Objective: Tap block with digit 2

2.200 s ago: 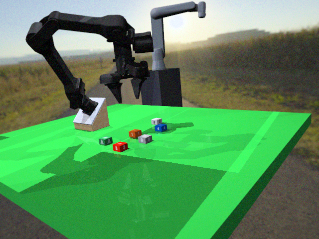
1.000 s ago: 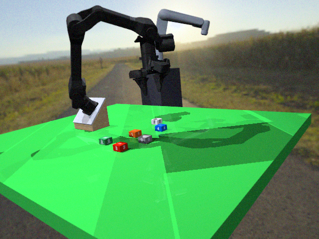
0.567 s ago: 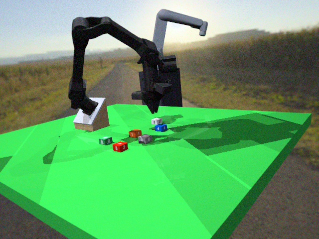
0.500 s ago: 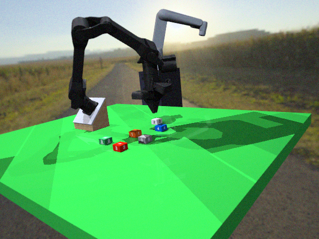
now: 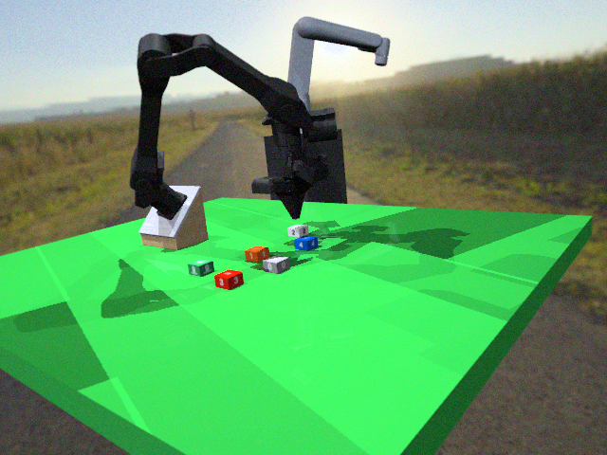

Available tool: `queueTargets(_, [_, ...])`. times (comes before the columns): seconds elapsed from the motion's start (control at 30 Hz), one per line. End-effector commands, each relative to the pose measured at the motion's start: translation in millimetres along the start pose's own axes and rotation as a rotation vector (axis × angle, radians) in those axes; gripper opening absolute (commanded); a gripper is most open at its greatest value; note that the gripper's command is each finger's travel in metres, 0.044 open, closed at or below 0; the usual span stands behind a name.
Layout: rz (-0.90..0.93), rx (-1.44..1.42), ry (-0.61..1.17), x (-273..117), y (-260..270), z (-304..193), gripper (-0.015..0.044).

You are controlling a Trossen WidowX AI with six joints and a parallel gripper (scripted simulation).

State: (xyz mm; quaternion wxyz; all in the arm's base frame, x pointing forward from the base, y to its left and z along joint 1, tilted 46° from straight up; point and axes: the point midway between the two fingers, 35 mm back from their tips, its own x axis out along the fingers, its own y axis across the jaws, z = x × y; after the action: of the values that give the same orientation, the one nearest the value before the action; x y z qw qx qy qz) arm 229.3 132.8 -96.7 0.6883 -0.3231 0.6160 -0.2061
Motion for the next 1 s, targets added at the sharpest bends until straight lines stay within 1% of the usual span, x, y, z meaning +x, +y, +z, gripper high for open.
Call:
queueTargets(0.0, [-0.009,-0.007,0.004,8.3,-1.4,-1.7,0.002])
queueTargets(0.3, [-0.009,-0.007,0.004,22.2,-1.9,-2.1,0.002])
queueTargets(0.5, [-0.01,-0.007,0.004,23.3,-1.9,-2.1,0.002])
queueTargets(0.6, [-0.007,-0.007,0.004,-3.5,-1.2,-1.8,0.002])
queueTargets(0.7, [-0.008,-0.007,0.004,-7.0,-1.3,-2.0,0.002])
queueTargets(0.77, [-0.004,-0.011,0.002,-13.0,5.5,-0.9,0.0073])
queueTargets(0.97, [0.005,-0.017,0.002,-66.1,54.5,-1.1,0.023])
